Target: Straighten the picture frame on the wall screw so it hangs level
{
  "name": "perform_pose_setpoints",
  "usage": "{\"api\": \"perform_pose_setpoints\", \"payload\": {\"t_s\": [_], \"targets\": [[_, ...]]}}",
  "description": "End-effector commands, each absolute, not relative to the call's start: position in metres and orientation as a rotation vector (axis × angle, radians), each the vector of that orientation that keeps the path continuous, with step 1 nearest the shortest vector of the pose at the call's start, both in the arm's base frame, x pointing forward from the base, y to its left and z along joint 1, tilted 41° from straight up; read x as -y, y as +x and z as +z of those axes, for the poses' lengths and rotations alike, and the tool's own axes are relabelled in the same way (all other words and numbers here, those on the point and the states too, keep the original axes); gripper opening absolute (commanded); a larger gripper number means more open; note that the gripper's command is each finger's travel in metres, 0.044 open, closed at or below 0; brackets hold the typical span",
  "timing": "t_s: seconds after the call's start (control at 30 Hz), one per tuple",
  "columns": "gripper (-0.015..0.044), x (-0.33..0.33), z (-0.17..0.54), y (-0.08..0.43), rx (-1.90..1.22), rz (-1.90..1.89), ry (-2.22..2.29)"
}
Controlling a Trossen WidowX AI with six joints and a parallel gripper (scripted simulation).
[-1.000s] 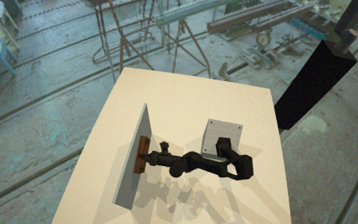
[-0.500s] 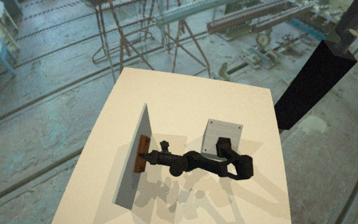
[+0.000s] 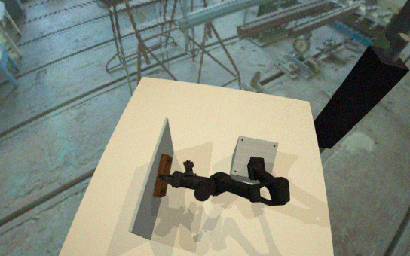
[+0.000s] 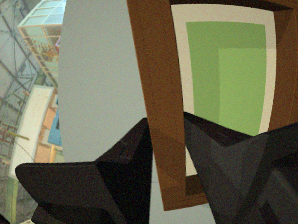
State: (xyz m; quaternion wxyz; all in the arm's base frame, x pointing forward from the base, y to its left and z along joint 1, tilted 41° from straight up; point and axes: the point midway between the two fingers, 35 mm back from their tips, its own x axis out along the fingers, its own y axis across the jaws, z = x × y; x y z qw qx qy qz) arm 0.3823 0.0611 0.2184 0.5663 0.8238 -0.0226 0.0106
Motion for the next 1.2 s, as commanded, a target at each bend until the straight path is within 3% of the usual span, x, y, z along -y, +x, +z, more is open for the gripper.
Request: {"api": "perform_pose_setpoints", "payload": {"t_s": [0.0, 1.17], "targets": [[0.0, -0.0609, 0.2182, 0.3824, 0.056, 0.027, 1.942], [0.0, -0.0626, 0.2143, 0.3826, 0.056, 0.03, 1.955]]}}
